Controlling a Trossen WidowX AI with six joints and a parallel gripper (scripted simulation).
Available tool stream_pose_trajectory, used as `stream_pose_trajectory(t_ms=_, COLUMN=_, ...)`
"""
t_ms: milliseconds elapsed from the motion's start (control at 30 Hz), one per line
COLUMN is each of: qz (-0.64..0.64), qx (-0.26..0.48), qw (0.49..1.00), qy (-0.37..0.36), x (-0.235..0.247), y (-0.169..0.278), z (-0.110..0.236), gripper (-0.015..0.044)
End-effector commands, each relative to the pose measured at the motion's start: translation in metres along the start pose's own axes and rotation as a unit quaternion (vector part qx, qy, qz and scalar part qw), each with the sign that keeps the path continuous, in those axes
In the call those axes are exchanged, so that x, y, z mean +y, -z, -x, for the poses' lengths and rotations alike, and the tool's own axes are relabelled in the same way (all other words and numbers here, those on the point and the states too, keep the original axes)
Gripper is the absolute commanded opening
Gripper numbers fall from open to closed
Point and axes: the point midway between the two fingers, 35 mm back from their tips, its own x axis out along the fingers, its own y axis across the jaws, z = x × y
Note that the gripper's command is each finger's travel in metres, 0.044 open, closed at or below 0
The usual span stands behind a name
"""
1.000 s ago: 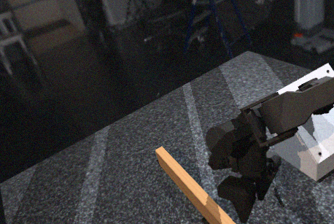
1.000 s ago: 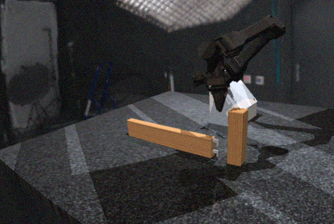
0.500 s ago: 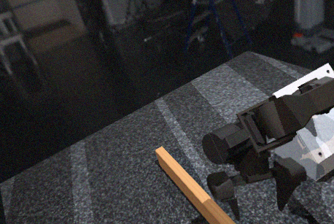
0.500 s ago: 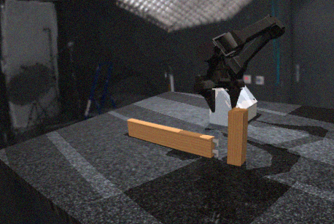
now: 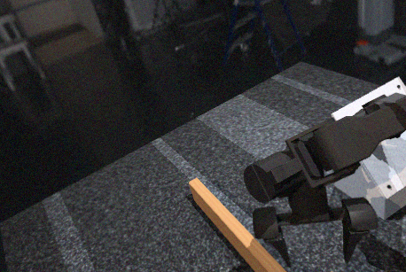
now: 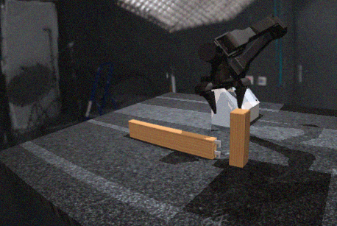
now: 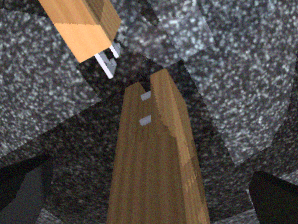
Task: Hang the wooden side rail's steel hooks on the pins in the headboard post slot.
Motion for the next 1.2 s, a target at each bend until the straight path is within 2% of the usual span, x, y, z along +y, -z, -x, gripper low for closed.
stream_pose_trajectory(t_ms=0, qz=-0.003, qx=0.002, qw=1.000, qy=0.001, x=0.000, y=0.002, z=0.000, gripper=0.0440)
stream_pose_trajectory(t_ms=400, qz=0.001, qx=0.000, qw=1.000, qy=0.000, x=0.001, y=0.001, z=0.000, gripper=0.0440)
stream_pose_trajectory(t_ms=600, qz=0.144, qx=-0.084, qw=0.986, qy=-0.004, x=0.047, y=-0.028, z=-0.002, gripper=0.0440)
stream_pose_trajectory(t_ms=767, qz=0.271, qx=-0.156, qw=0.949, qy=0.039, x=0.081, y=-0.063, z=-0.001, gripper=0.0440)
stream_pose_trajectory(t_ms=1167, qz=0.288, qx=-0.165, qw=0.942, qy=0.048, x=0.085, y=-0.068, z=-0.001, gripper=0.0440)
